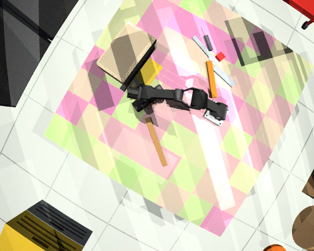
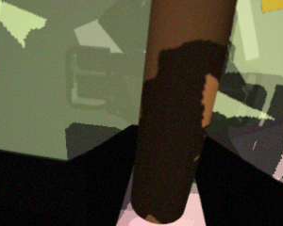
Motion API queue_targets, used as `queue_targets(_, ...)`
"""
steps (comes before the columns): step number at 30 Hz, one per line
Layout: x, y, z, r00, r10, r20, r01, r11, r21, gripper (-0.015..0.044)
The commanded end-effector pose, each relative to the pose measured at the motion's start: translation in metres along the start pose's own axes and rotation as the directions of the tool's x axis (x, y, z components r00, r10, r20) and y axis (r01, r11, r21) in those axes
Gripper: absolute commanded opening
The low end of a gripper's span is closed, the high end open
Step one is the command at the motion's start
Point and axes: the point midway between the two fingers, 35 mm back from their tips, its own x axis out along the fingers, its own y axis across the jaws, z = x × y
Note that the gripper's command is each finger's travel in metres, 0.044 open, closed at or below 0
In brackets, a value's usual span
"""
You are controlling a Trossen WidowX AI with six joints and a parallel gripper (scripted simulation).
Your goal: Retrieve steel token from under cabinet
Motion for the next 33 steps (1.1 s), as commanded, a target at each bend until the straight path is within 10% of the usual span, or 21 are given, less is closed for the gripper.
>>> queue_targets(1,0.0,-0.001,0.009,1.0,0.0,0.006,0.0,1.0,0.003,0.0)
queue_targets(33,0.001,-0.027,0.011,1.0,-0.002,0.006,0.002,1.0,0.003,0.0)
